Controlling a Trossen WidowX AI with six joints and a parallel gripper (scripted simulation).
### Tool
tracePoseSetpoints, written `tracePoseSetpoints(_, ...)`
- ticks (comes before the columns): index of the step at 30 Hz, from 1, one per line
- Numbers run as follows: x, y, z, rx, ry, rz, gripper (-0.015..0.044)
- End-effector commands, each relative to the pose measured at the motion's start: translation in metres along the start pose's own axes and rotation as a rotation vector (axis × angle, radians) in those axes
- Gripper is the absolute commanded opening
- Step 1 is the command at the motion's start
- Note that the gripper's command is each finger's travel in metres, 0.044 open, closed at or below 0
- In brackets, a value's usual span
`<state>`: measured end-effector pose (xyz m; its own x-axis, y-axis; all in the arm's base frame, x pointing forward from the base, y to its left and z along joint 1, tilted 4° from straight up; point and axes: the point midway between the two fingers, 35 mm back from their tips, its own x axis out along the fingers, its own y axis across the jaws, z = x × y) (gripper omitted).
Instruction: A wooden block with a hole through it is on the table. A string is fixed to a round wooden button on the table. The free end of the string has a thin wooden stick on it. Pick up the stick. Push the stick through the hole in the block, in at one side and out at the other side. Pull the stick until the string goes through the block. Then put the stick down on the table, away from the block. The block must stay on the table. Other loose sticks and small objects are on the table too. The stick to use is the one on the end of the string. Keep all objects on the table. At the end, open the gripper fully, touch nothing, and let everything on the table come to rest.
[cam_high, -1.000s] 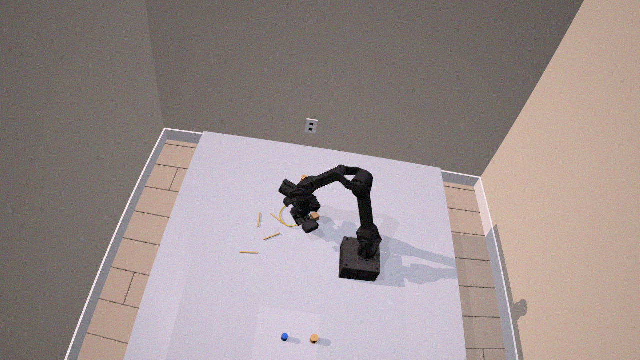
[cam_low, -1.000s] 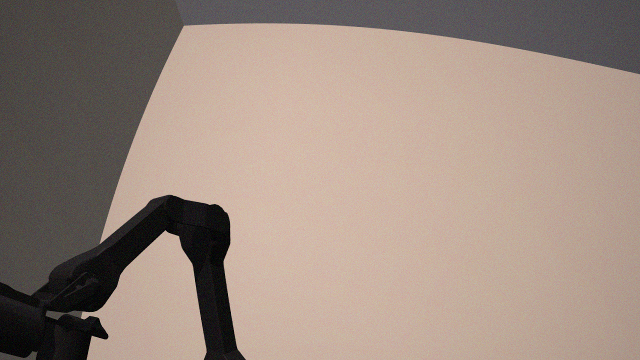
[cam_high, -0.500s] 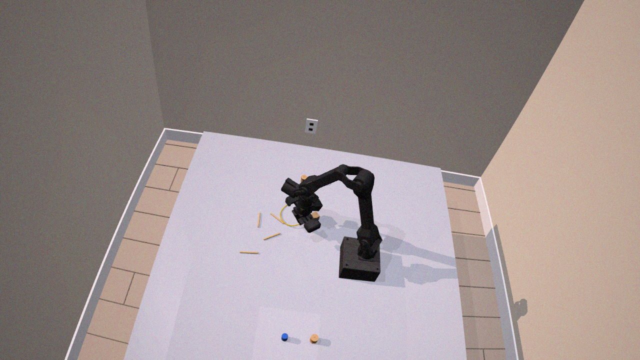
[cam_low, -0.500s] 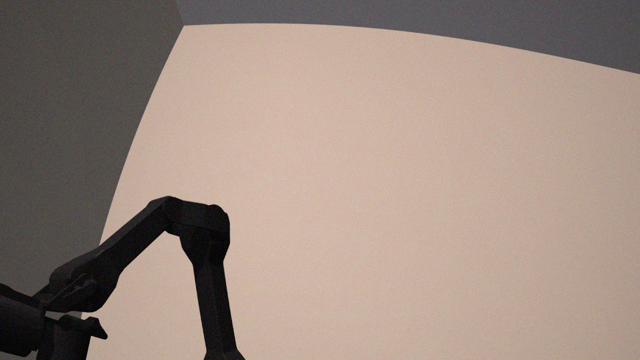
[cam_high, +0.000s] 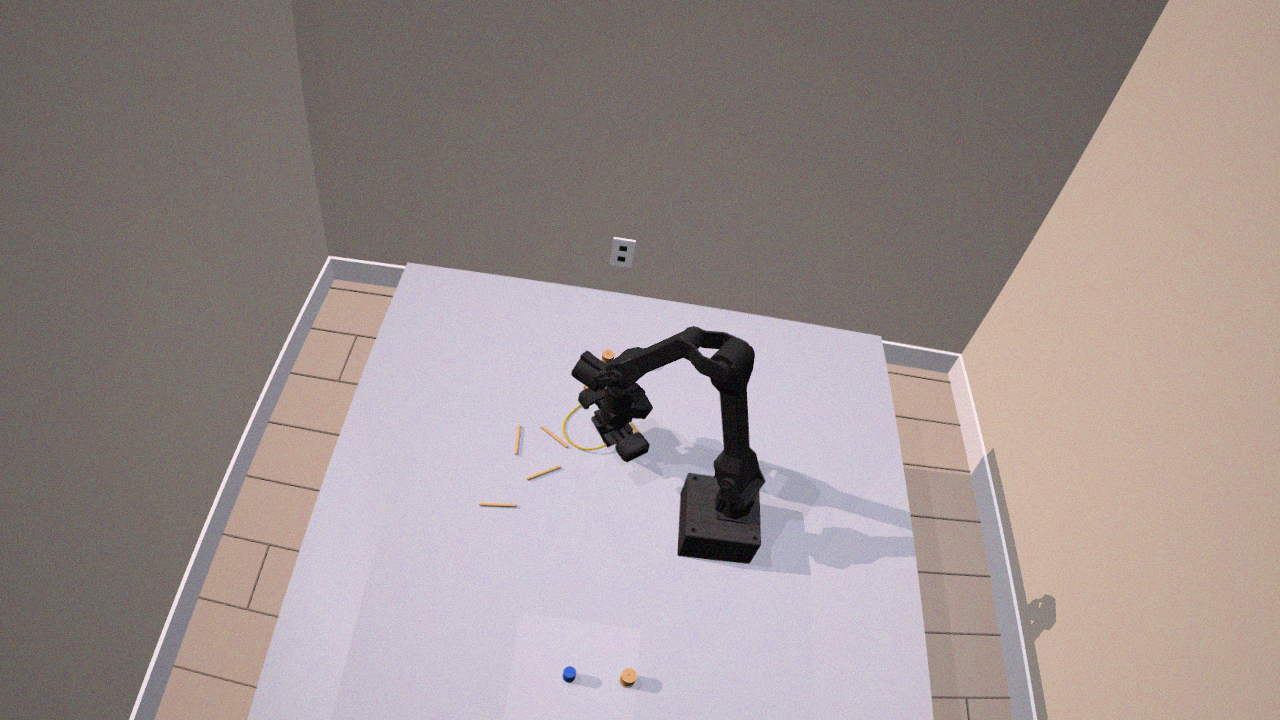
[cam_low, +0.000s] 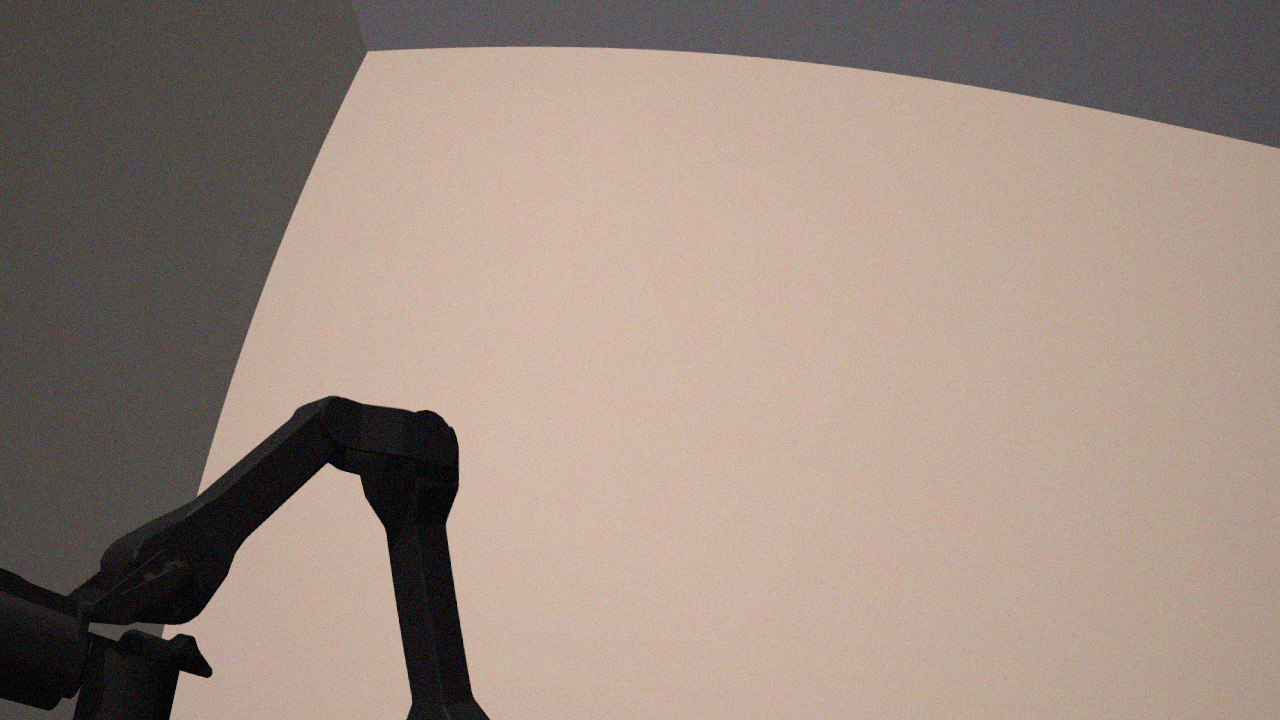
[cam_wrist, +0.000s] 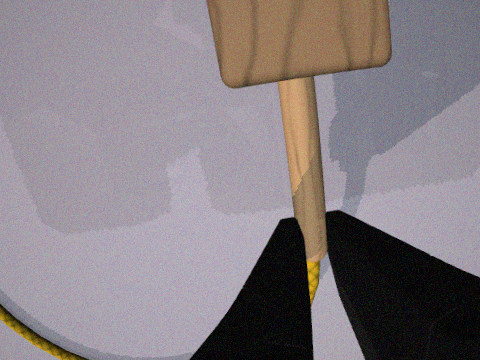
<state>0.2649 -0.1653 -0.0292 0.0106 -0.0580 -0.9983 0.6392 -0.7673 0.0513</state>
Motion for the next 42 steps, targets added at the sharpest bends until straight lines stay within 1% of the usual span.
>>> tracePoseSetpoints(1, 0.001, -0.003, 0.006, -0.005, 0.002, -0.008, 0.0000)
tracePoseSetpoints(22, 0.001, -0.003, 0.028, -0.005, 0.001, -0.007, 0.0000)
tracePoseSetpoints(27, 0.000, 0.000, 0.027, 0.001, -0.003, -0.001, 0.0124)
tracePoseSetpoints(30, 0.000, 0.000, 0.027, 0.001, -0.003, -0.001, 0.0124)
tracePoseSetpoints(32, -0.010, 0.001, 0.026, 0.001, -0.003, -0.001, 0.0124)
tracePoseSetpoints(35, -0.057, 0.003, 0.025, 0.001, -0.002, -0.001, 0.0124)
tracePoseSetpoints(37, -0.078, 0.001, 0.025, 0.001, -0.002, -0.001, 0.0124)
tracePoseSetpoints(42, -0.080, 0.001, 0.025, 0.001, -0.002, -0.001, 0.0124)
